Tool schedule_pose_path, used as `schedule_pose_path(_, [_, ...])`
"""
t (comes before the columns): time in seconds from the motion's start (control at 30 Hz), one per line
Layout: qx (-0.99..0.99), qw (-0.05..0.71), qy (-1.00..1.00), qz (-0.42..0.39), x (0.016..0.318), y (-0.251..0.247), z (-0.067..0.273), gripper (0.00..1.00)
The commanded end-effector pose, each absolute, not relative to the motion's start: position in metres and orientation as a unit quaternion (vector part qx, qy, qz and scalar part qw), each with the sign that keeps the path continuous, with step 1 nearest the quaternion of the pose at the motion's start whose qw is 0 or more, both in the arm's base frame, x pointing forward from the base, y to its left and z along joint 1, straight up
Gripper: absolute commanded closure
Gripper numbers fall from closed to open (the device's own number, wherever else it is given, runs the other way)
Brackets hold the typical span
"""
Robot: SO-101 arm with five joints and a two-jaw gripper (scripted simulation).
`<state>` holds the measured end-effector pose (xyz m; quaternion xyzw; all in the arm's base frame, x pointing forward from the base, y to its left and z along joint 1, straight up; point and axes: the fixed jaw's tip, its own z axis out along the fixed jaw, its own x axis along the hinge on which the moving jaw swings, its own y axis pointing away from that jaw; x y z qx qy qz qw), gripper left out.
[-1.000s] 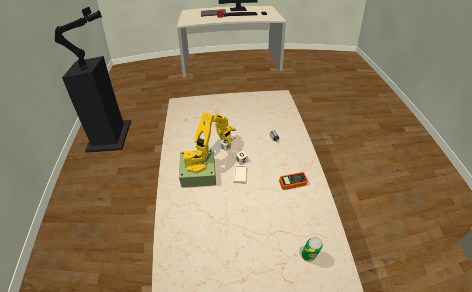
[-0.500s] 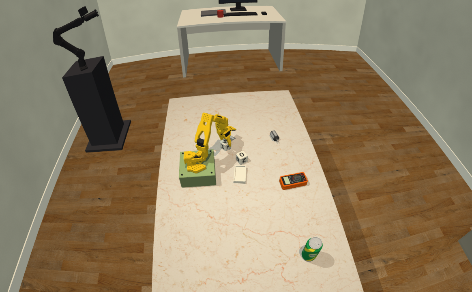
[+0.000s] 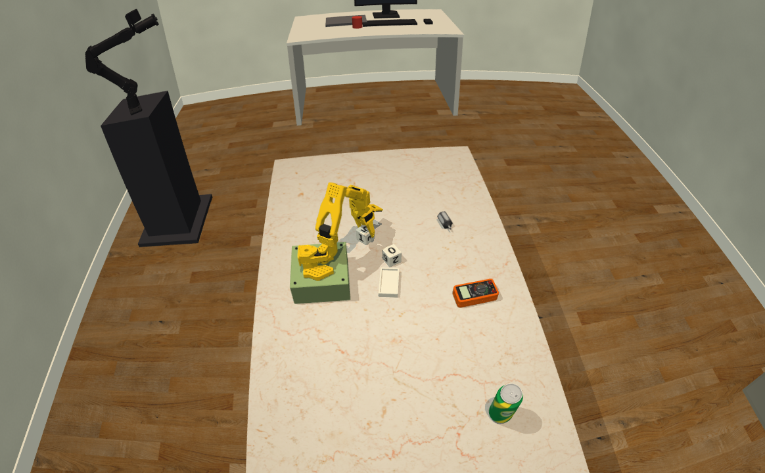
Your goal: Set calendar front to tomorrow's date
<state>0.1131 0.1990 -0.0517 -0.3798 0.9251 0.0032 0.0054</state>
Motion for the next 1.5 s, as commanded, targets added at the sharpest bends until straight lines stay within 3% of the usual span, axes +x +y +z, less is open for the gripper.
schedule_pose_path(0.0, [-0.38,0.001,0.925,0.001,0.113,0.197,-0.046,1.0])
schedule_pose_path(0.57, [-0.38,0.001,0.925,0.001,0.11,0.199,-0.007,1.0])
schedule_pose_path(1.47, [-0.38,0.001,0.925,0.001,0.11,0.199,0.009,1.0])
